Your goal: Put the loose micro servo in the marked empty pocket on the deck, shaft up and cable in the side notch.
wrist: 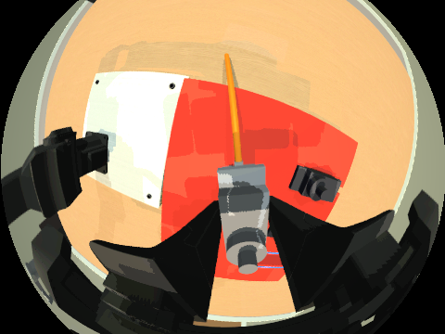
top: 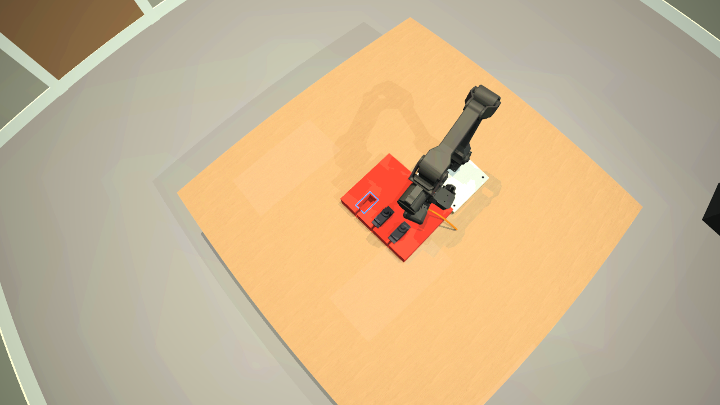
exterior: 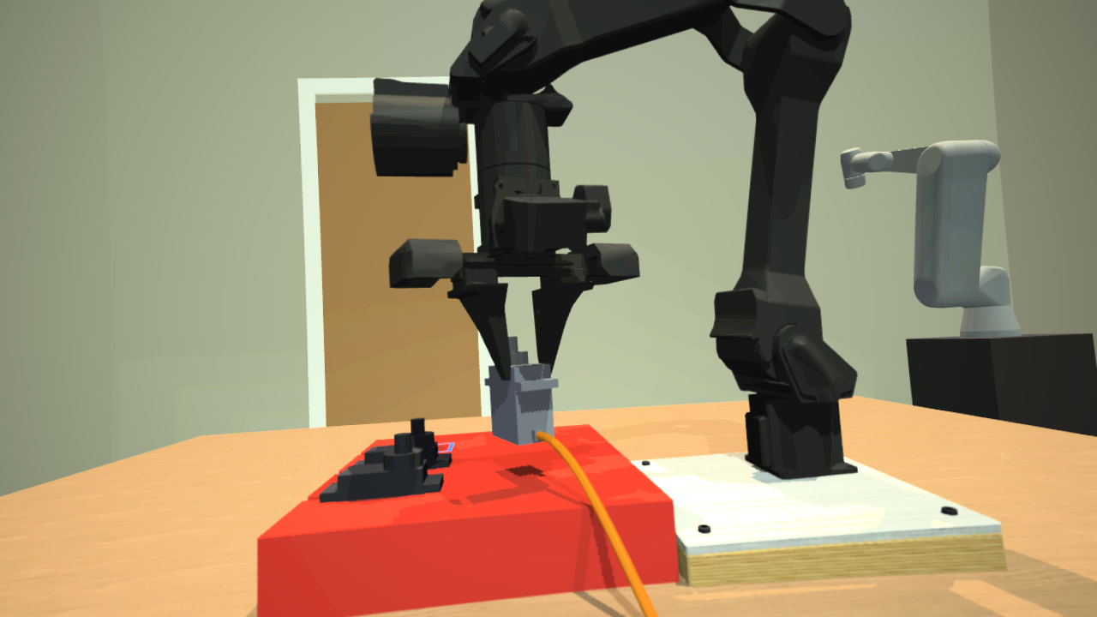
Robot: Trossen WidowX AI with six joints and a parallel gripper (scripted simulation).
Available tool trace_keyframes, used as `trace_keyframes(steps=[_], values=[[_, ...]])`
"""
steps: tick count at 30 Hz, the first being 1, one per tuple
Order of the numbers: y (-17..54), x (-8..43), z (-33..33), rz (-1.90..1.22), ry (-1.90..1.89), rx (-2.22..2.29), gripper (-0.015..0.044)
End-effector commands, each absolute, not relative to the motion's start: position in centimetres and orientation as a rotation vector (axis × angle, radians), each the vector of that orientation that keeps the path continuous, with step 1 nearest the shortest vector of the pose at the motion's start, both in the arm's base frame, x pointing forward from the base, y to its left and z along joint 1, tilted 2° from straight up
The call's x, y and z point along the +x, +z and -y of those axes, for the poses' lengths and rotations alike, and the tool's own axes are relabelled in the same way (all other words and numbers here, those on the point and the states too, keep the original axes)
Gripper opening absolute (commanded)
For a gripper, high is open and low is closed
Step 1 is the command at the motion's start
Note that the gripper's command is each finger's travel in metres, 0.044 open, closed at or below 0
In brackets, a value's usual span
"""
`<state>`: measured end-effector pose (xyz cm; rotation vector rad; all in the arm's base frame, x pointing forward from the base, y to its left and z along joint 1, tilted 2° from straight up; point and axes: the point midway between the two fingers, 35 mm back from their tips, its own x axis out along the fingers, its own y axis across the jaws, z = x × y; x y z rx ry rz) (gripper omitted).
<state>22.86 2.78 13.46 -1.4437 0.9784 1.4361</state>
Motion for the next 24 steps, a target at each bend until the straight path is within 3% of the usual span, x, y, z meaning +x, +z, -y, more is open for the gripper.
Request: trace_keyframes(steps=[1,24], values=[[13.7,22.8,-2.7,-0.972,1.432,-1.453,0.0],[13.6,23.8,3.2,-0.976,1.43,-1.457,0.0]])
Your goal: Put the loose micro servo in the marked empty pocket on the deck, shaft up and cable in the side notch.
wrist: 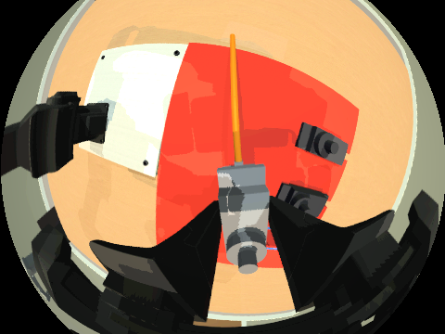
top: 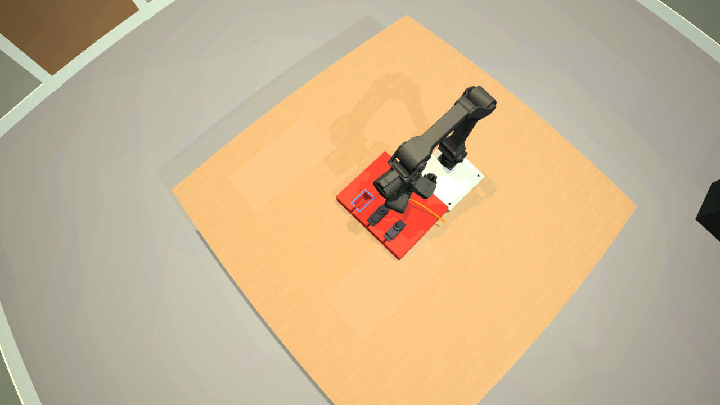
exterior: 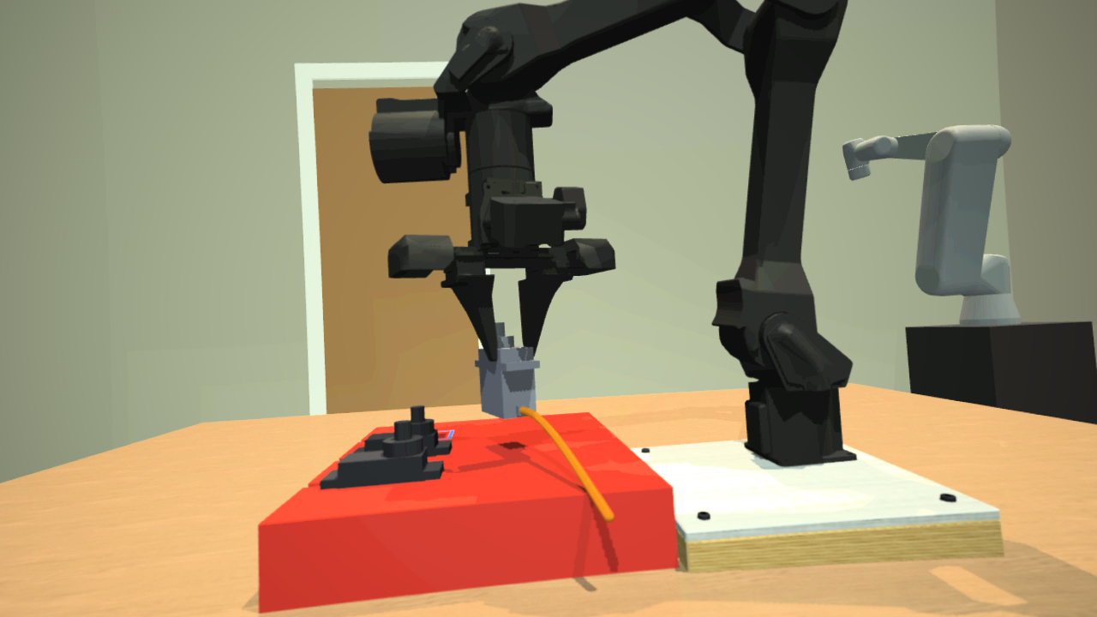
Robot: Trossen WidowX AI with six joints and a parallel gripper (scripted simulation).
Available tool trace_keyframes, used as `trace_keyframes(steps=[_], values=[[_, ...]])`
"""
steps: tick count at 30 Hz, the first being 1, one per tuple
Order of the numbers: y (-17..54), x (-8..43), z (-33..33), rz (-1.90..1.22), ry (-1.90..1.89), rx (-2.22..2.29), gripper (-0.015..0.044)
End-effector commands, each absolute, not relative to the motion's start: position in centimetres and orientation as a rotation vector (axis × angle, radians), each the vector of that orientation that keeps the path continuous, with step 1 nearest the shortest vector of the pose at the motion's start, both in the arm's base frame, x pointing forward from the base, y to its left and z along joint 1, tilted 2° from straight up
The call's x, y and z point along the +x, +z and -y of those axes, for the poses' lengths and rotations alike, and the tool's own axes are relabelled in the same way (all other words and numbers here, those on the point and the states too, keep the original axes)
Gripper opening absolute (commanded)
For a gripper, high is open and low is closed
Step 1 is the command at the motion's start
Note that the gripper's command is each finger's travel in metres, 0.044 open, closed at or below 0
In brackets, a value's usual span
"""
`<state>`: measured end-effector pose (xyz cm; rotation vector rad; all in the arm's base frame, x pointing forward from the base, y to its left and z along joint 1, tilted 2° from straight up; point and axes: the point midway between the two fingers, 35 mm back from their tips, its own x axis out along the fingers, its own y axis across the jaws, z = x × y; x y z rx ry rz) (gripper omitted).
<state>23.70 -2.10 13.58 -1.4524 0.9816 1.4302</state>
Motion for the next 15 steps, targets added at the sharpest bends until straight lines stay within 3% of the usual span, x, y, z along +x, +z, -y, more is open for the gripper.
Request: trace_keyframes(steps=[1,15], values=[[13.6,23.8,3.6,-0.977,1.43,-1.457,0.0],[13.4,23.6,9.5,-0.981,1.429,-1.461,0.0]])
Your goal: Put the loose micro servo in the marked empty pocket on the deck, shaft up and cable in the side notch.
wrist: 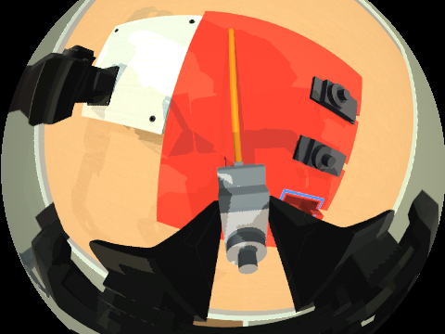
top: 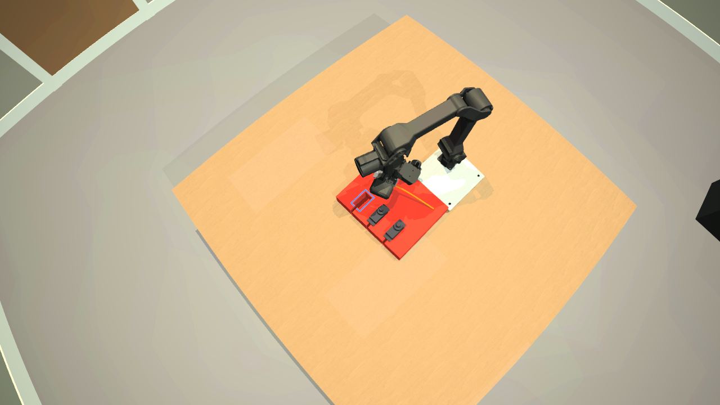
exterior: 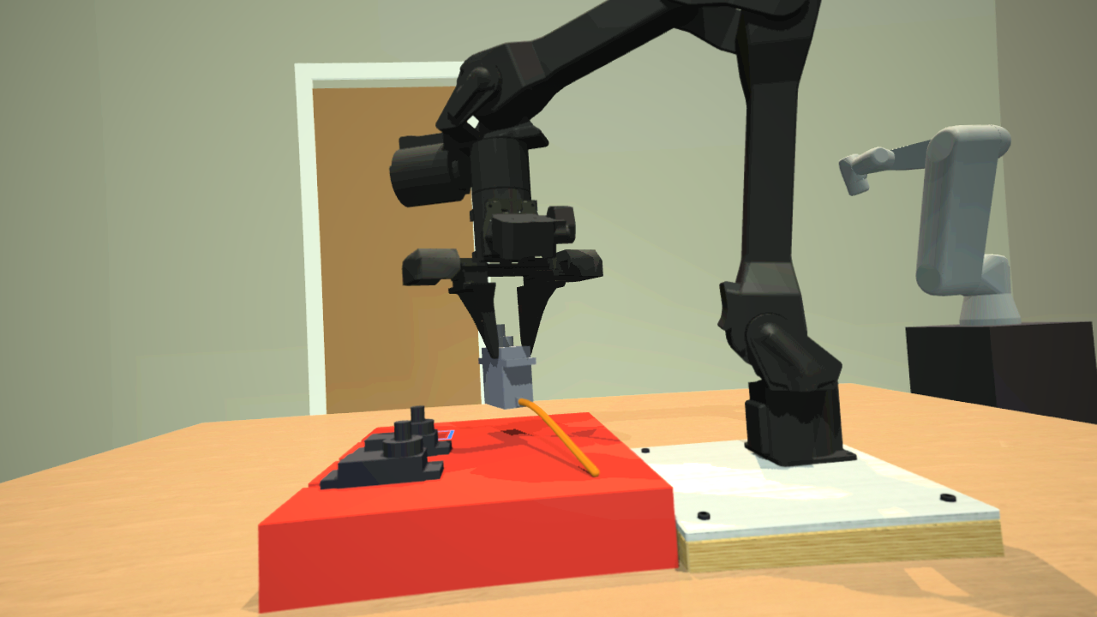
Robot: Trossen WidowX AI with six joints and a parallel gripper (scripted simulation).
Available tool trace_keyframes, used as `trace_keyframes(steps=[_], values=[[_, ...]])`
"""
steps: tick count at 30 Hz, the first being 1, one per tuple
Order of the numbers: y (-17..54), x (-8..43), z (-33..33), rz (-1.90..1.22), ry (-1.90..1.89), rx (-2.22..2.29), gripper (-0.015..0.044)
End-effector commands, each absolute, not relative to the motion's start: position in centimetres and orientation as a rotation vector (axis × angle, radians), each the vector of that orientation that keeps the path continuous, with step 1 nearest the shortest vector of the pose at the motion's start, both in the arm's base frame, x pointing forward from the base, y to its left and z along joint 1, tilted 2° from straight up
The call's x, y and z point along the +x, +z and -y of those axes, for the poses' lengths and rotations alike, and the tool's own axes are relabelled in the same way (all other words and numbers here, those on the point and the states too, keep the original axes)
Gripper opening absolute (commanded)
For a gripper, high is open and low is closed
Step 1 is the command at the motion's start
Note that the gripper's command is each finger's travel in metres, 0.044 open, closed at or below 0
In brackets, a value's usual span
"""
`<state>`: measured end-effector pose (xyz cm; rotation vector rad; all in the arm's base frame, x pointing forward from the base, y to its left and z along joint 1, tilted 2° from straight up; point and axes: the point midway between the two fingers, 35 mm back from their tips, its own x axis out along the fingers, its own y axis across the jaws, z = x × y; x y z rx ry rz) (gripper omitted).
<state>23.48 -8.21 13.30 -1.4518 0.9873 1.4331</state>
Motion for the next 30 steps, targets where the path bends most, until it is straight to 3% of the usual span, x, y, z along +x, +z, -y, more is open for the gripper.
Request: trace_keyframes(steps=[1,11,30], values=[[13.4,23.6,9.9,-0.982,1.429,-1.461,0.0],[13.4,23.6,11.5,-1.015,1.389,-1.421,0.0],[13.4,23.6,11.5,-1.311,0.928,-0.934,0.0]])
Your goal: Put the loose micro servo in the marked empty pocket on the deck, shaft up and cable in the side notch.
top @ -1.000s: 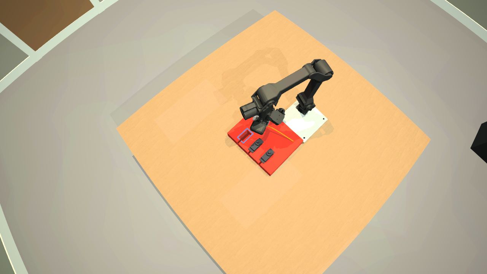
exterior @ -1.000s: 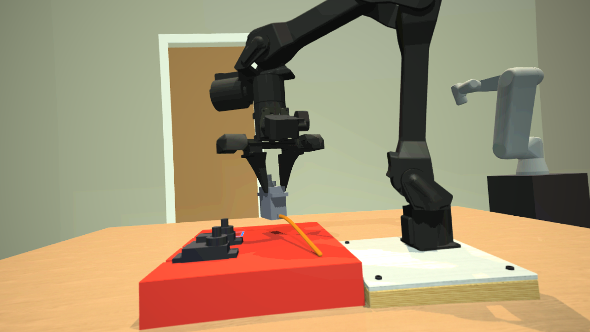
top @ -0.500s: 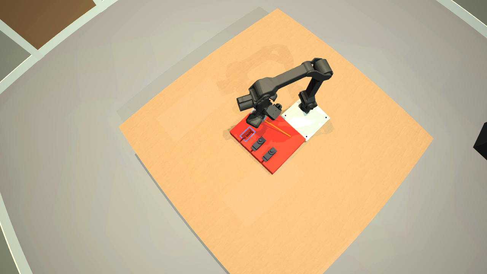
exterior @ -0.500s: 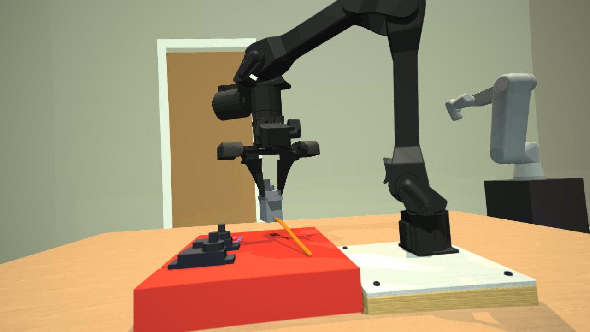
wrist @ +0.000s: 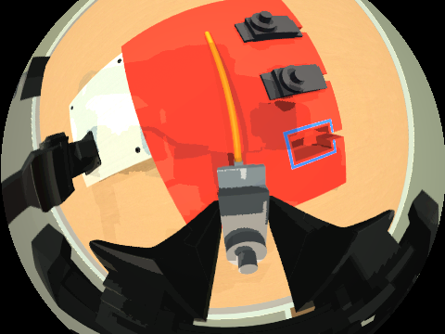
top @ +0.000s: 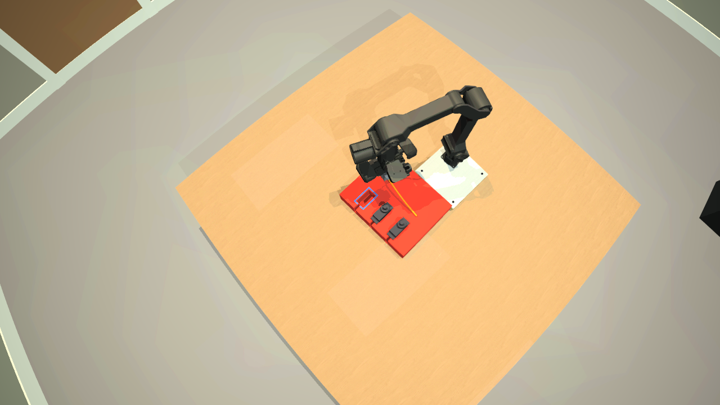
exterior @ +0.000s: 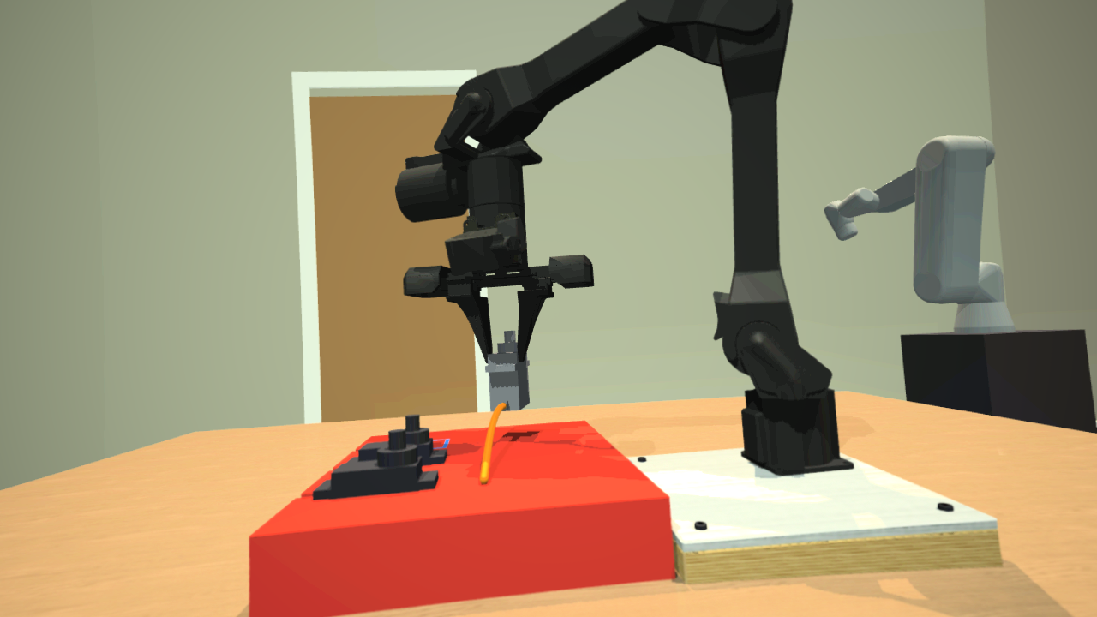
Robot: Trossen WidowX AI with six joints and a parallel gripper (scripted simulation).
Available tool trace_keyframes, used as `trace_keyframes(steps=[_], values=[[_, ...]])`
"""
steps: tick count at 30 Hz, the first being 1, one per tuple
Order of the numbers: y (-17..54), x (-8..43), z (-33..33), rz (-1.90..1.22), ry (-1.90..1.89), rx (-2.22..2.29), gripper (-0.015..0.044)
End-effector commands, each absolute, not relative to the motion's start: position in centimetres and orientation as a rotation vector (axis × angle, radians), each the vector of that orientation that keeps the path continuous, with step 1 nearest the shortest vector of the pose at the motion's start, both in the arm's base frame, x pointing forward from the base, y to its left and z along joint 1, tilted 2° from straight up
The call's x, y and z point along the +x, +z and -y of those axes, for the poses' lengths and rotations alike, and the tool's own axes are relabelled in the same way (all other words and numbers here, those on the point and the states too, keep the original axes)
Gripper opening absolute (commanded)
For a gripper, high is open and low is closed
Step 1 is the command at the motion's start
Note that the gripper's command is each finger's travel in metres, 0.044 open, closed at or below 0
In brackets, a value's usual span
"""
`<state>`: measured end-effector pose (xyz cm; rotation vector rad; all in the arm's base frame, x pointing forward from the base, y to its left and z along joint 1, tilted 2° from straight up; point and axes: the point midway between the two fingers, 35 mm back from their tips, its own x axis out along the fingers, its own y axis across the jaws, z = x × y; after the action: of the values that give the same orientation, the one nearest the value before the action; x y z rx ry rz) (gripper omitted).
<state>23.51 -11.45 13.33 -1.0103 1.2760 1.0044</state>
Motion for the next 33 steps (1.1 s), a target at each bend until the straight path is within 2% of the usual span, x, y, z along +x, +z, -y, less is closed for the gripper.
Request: trace_keyframes(steps=[1,33], values=[[13.36,23.6,11.48,-1.323,0.903,-0.908,0.0],[13.36,23.6,11.47,-1.528,0.072,-0.037,0.0]])
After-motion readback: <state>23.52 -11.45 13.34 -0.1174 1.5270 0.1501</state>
